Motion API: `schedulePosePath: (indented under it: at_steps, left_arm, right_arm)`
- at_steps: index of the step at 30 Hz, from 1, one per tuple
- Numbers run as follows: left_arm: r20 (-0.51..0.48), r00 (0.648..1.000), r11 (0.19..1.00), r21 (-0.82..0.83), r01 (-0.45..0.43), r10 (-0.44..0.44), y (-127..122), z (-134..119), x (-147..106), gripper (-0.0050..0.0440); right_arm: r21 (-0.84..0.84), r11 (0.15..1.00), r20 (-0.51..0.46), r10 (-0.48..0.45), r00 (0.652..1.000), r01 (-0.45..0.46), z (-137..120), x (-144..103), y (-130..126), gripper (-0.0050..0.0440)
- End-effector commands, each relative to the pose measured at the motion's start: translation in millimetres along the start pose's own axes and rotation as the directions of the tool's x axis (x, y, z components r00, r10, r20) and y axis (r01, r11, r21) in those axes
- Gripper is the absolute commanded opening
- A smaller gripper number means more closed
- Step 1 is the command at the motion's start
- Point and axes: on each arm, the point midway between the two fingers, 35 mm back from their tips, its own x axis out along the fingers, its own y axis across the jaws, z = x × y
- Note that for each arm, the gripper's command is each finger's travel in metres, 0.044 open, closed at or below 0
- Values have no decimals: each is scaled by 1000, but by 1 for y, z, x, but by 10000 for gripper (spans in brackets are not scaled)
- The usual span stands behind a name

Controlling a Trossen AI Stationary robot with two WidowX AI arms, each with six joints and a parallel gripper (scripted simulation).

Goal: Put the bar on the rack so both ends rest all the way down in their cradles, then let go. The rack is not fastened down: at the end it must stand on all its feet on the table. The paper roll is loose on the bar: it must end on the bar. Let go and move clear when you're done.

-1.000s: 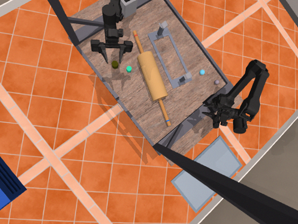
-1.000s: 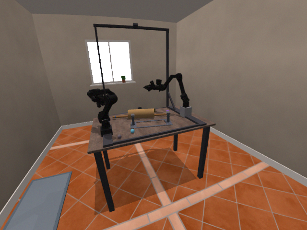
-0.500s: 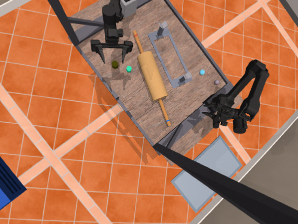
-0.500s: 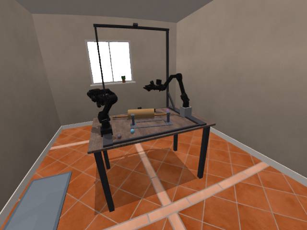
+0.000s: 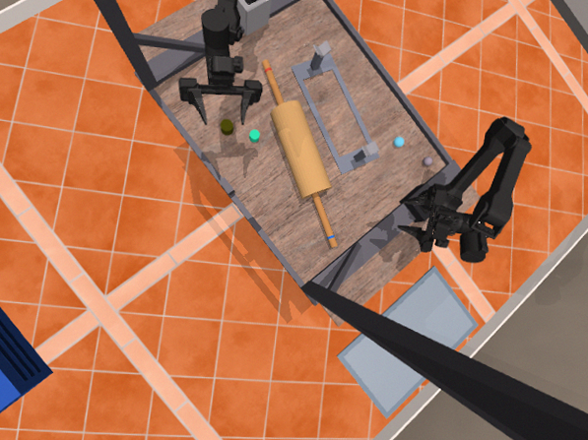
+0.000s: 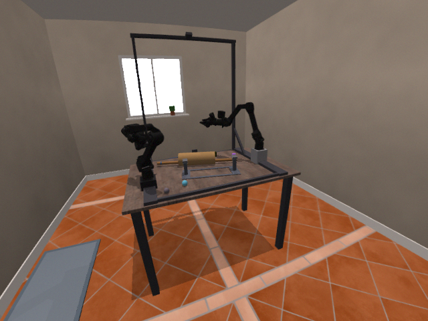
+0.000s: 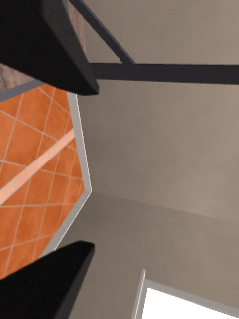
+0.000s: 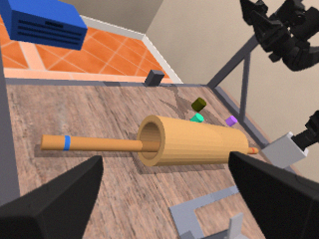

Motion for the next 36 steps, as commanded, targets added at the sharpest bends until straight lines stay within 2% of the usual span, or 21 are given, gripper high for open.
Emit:
schedulePosePath:
  at_steps: [1,12,23,29,36]
  left_arm:
    - [30,1000,1000,-11,3,-2,-1,15,0,400]
    - [27,1000,1000,-8,1,-1,2,17,-2,400]
    - [-50,999,999,29,-17,18,17,5,-2,400]
    - [-155,987,997,66,-36,46,36,-13,-5,400]
    - [-316,944,992,114,-59,93,68,-39,-15,400]
  right_arm:
    - [9,1000,4,2,1000,-2,3,-1,-1,400]
    - [2,1000,-2,4,1000,-4,6,-1,-1,400]
    - [-126,992,-73,15,997,-24,10,5,5,400]
    - [-277,958,-164,29,986,-74,13,15,12,400]
    - [-471,857,-308,61,949,-208,18,35,25,400]
